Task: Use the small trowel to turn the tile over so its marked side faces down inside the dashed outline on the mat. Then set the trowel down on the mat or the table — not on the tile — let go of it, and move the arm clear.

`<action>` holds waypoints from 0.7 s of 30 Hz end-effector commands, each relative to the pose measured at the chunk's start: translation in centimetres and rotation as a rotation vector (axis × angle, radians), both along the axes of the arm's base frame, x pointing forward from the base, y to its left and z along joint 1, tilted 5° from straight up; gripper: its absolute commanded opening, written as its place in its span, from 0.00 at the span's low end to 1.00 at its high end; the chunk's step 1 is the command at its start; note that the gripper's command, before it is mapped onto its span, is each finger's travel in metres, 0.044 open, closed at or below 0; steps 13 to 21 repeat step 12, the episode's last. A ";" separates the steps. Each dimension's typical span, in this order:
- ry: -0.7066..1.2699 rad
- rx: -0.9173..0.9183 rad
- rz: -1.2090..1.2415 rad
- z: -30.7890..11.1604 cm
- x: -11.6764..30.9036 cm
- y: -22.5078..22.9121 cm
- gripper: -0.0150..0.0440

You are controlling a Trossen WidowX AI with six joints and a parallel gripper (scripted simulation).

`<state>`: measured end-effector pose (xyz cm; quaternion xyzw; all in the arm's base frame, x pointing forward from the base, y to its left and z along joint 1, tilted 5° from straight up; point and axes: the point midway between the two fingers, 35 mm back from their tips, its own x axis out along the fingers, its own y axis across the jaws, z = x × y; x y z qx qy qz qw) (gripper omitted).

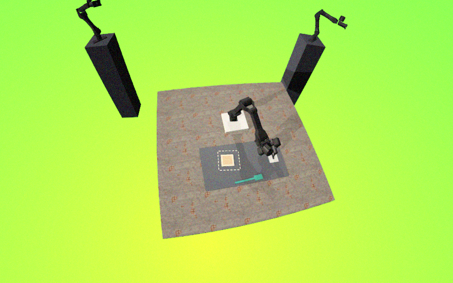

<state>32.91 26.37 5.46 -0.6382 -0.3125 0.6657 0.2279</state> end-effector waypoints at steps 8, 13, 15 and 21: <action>-0.016 0.009 -0.005 4.5 -0.3 -2.4 0.76; -0.014 0.006 -0.011 10.1 -3.4 -4.2 0.76; -0.014 0.006 -0.011 10.1 -3.4 -4.2 0.76; -0.014 0.006 -0.011 10.1 -3.4 -4.2 0.76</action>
